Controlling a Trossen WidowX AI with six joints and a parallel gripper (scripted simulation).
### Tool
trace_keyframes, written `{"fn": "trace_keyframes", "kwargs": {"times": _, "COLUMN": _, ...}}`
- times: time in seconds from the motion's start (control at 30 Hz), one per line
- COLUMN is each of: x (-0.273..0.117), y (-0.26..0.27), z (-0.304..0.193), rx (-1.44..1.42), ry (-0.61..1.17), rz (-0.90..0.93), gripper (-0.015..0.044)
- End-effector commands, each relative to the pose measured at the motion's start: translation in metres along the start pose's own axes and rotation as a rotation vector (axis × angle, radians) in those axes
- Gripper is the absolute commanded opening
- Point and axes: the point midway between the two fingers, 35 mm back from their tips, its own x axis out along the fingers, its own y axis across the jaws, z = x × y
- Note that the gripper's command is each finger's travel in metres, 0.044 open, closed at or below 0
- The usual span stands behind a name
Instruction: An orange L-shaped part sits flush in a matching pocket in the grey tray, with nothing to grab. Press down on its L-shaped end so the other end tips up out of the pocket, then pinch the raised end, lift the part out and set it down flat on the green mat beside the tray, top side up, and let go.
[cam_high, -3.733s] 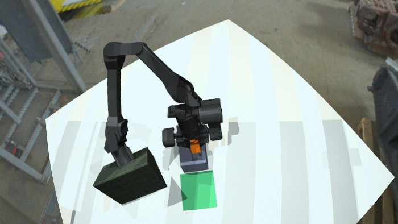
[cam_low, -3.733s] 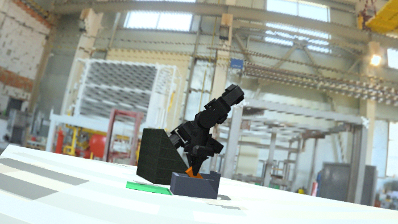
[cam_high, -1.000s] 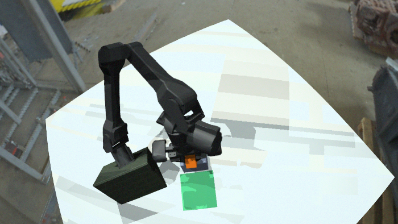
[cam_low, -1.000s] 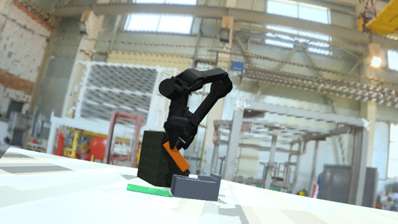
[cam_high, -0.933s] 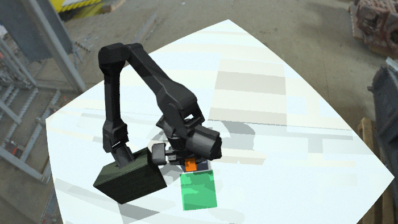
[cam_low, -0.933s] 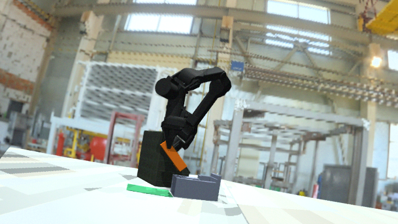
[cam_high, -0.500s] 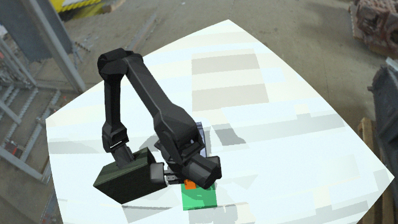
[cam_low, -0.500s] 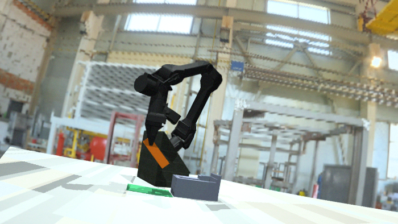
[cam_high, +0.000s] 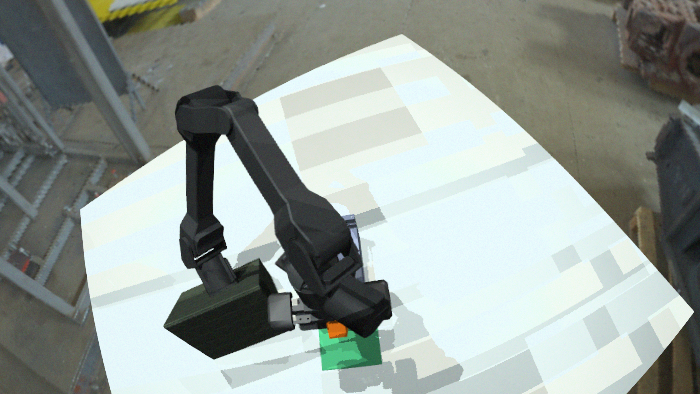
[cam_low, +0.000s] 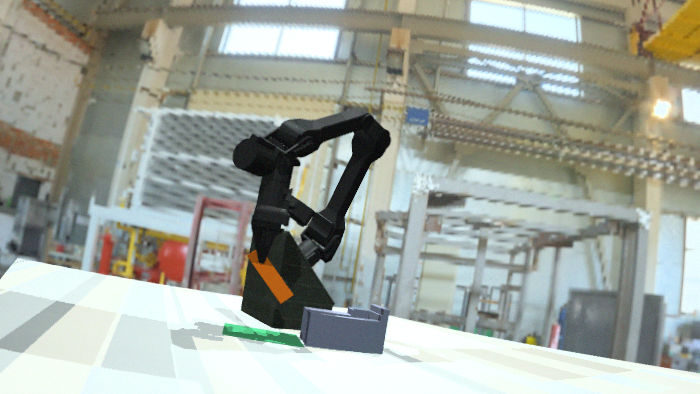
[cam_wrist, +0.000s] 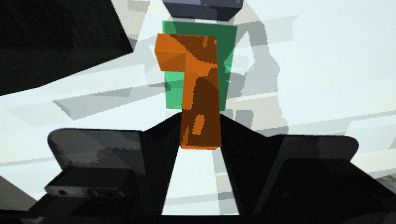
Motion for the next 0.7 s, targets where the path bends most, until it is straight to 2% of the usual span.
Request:
{"fn": "trace_keyframes", "kwargs": {"times": 0.0, "x": 0.006, "y": 0.0, "z": 0.001, "rx": 0.007, "ry": -0.005, "rz": -0.001, "gripper": 0.0}}
{"fn": "trace_keyframes", "kwargs": {"times": 0.67, "x": 0.039, "y": 0.0, "z": 0.001, "rx": 0.007, "ry": -0.006, "rz": -0.001, "gripper": 0.0}}
